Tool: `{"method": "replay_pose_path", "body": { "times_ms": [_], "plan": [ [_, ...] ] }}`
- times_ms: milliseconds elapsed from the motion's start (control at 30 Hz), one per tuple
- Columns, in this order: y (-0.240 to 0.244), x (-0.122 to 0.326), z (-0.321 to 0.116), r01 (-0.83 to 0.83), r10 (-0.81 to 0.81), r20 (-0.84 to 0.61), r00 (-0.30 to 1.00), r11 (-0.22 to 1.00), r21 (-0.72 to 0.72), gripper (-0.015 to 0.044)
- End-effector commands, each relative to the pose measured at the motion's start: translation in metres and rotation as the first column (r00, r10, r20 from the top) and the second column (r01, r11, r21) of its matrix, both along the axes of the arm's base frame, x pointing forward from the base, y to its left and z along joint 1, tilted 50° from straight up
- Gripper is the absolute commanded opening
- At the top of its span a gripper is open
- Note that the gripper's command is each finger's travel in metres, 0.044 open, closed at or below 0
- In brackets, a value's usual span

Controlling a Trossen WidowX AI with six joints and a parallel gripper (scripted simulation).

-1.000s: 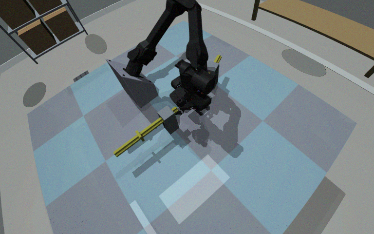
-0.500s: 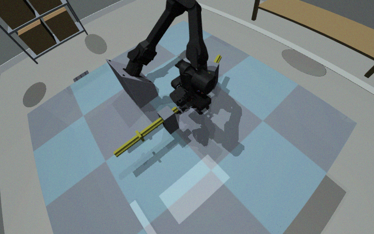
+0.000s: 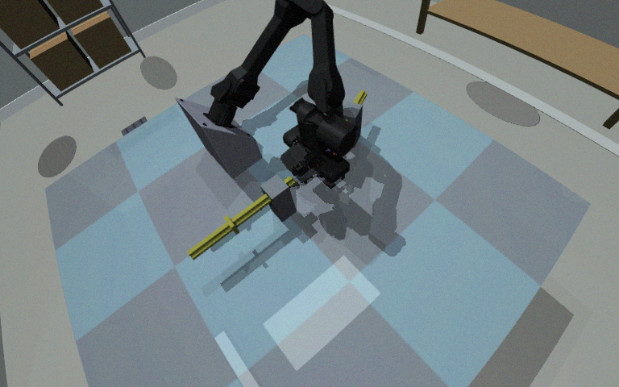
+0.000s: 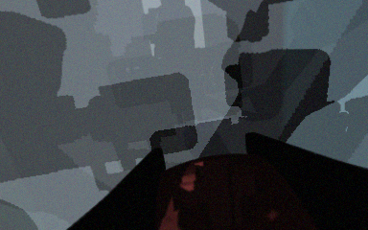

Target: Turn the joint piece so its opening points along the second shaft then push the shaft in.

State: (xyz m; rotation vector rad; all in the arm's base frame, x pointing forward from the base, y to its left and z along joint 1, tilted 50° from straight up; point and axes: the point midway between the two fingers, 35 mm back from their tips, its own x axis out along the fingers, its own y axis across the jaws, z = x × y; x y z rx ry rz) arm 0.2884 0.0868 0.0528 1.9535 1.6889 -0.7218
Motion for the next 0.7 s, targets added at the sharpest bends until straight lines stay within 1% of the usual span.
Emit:
{"method": "replay_pose_path", "body": {
  "times_ms": [0, 200, 567, 667],
  "plan": [
    [0.0000, 0.0000, -0.0001, 0.000, 0.000, 0.000, 1.000, 1.000, 0.000, 0.0278],
    [0.0000, 0.0000, -0.0001, 0.000, 0.000, 0.000, 1.000, 1.000, 0.000, 0.0436],
    [0.0000, 0.0000, -0.0001, 0.000, 0.000, 0.000, 1.000, 1.000, 0.000, 0.0440],
    [-0.0066, -0.0016, 0.0038, -0.005, 0.005, 0.002, 1.000, 0.999, 0.040, 0.0440]
  ]
}}
